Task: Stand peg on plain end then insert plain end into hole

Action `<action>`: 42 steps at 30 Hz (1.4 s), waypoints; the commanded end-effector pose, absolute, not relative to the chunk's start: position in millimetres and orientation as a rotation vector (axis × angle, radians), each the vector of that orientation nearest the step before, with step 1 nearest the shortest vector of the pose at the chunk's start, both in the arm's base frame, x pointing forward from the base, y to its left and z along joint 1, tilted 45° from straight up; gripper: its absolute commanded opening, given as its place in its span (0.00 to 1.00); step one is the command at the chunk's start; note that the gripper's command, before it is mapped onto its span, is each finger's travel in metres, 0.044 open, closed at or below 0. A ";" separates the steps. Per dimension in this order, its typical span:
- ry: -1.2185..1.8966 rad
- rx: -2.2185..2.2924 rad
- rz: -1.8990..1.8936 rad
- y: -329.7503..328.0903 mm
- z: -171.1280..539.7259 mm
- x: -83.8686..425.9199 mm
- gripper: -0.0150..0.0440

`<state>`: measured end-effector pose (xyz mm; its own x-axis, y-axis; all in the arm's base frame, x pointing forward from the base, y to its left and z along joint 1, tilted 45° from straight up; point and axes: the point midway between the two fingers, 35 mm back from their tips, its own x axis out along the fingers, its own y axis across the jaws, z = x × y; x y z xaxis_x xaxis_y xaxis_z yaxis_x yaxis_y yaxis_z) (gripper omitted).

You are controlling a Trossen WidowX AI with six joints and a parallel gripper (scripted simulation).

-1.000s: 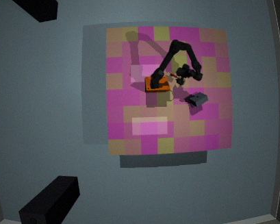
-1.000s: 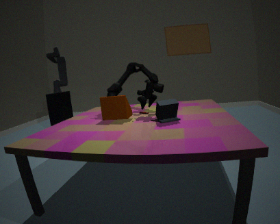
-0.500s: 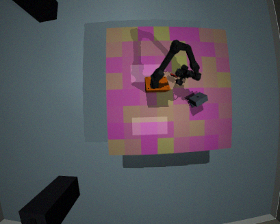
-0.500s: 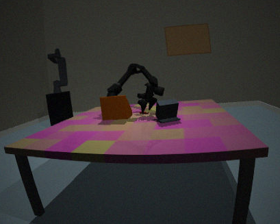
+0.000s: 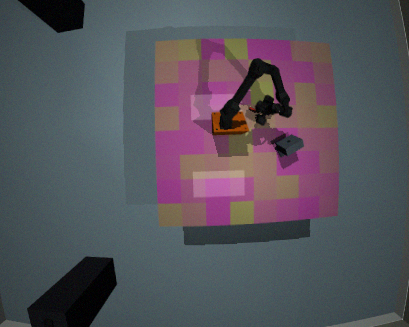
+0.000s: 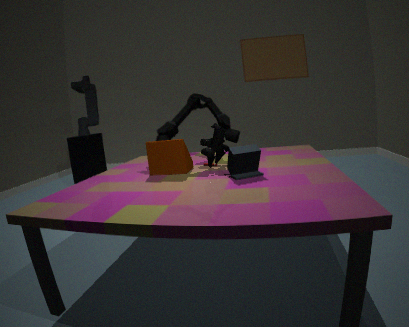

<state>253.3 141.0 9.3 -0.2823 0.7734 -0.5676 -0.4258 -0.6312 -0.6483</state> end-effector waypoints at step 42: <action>-0.405 -1.299 1.882 136.1 16.9 247.7 0.34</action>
<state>248.7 136.9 14.9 -0.1771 0.7616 -0.6233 -0.4303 -0.6295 -0.6470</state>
